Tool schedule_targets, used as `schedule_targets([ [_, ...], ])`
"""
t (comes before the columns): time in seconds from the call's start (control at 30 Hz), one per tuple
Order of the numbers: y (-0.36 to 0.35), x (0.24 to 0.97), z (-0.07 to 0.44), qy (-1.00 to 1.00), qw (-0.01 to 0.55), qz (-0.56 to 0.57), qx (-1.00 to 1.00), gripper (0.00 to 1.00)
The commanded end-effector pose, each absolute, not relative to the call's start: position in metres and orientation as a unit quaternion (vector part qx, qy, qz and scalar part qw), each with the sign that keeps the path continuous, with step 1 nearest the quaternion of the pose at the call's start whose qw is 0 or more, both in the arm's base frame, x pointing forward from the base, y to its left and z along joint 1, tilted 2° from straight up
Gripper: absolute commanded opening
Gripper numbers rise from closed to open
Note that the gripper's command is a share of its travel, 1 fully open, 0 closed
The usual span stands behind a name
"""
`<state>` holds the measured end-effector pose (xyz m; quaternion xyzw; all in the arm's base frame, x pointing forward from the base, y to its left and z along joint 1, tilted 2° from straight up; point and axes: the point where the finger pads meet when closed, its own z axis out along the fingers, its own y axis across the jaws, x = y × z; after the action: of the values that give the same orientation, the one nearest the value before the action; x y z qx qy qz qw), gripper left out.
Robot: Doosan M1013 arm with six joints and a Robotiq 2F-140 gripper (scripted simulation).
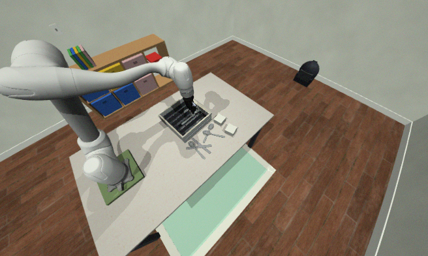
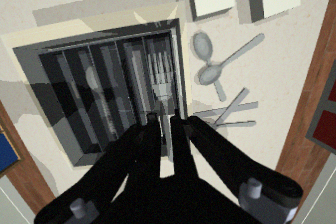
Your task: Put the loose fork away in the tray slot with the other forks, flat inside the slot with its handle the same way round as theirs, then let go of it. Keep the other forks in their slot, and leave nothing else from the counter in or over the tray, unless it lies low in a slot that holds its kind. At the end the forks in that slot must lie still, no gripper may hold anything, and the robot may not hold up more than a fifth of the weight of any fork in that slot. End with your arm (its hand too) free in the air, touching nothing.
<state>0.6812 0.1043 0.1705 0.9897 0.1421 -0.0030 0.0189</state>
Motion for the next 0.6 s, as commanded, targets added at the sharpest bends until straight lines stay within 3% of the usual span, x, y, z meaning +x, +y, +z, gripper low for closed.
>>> schedule_targets([
  [0.0, 0.104, 0.681, 0.166, 0.142, 0.019, -0.003, 0.99, 0.01],
  [0.57, 0.103, 0.681, 0.123, 0.142, 0.019, -0.003, 0.99, 0.01],
])
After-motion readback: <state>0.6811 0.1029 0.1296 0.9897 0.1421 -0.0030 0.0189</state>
